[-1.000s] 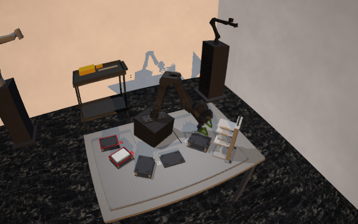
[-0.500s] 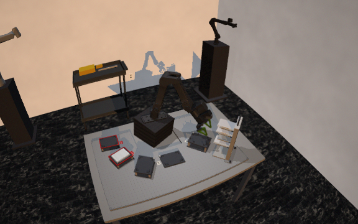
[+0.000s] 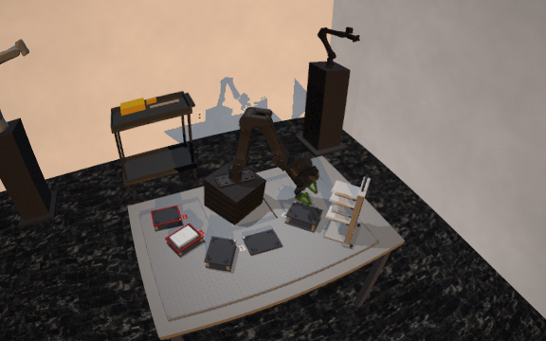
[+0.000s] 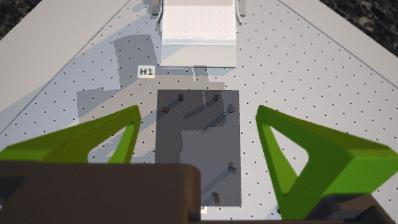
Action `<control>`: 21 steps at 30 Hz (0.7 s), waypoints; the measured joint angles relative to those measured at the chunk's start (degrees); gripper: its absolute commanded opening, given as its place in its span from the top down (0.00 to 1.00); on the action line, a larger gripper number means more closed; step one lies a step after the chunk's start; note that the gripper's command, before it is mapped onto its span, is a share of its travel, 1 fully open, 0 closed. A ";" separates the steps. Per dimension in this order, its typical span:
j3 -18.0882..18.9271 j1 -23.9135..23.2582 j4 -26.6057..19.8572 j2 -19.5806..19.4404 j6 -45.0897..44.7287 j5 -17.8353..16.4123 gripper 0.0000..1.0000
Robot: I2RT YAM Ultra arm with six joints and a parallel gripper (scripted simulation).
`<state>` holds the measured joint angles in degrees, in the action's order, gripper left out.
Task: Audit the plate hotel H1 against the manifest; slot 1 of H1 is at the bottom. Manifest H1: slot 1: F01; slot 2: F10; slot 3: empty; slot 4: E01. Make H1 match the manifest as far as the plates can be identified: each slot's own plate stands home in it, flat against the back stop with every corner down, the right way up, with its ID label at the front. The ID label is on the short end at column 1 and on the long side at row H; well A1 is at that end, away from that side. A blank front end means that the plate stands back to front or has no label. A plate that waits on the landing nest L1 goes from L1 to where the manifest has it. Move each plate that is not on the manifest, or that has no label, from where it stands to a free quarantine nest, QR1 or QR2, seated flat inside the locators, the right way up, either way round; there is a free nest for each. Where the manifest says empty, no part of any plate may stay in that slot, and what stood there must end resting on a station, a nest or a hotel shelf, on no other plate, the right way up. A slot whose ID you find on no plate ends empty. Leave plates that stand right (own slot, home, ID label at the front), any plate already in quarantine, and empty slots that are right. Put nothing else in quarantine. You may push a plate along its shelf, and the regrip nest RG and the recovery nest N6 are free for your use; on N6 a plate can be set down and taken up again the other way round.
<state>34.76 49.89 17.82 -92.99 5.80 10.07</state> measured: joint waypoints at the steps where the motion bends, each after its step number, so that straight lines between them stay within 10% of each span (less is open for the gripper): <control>1: -0.31 0.07 0.00 0.24 0.02 0.04 0.00; 21: -0.74 0.07 1.46 -0.07 0.15 0.22 0.00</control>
<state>34.02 49.95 19.29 -93.06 5.96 10.28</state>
